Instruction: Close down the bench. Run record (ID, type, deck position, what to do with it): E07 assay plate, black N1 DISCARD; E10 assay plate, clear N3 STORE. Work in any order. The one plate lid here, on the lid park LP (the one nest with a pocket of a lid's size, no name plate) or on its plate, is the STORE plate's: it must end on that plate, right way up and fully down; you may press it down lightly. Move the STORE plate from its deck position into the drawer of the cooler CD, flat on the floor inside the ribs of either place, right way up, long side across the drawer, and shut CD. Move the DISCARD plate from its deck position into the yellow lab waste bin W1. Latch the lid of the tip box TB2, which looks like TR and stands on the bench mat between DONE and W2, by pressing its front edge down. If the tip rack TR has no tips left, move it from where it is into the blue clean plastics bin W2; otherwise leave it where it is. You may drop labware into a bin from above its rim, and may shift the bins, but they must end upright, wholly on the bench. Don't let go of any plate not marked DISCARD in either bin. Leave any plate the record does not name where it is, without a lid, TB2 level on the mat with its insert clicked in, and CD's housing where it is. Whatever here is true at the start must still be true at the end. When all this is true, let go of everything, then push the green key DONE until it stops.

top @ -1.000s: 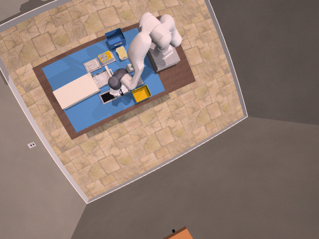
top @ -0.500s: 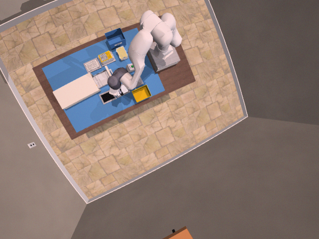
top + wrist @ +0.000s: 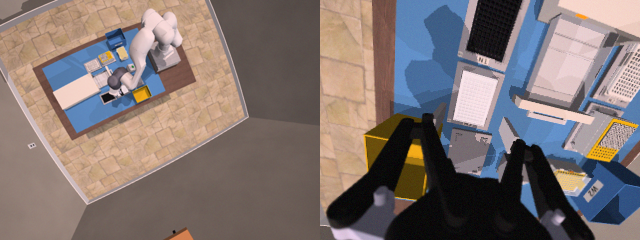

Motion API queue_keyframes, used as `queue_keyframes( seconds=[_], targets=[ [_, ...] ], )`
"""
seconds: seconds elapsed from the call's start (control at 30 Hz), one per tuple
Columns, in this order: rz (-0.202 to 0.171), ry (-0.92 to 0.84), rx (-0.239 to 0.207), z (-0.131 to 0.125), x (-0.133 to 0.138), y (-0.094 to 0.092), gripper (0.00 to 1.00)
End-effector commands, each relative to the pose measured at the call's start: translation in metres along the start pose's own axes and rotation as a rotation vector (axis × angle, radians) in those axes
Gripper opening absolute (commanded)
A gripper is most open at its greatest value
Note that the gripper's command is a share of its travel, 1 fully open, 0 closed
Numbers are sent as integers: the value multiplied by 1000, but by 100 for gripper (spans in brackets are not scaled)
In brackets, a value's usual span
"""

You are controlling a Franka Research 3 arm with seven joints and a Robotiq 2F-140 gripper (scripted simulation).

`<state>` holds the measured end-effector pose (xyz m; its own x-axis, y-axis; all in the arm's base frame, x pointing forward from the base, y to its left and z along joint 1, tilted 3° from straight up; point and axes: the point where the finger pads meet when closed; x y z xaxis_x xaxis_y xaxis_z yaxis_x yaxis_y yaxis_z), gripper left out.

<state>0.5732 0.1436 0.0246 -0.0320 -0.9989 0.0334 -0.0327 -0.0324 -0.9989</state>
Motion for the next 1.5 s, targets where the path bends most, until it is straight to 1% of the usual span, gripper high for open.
queue_keyframes(
  seconds=[0.0,0.37,1.47],
  targets=[
    [-4,2,-6,-2,0,-1,66],
    [-4,2,-6,-2,1,-1,66],
    [-4,2,-6,-2,1,37,66]
  ],
)
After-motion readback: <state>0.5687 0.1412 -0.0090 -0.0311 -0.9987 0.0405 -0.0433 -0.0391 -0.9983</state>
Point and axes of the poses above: the point where the finger pads meet when closed, its own y axis out along the fingers, its own x axis across the jaws, z = x × y, and after that the axes turned 3 degrees about -y, right-handed
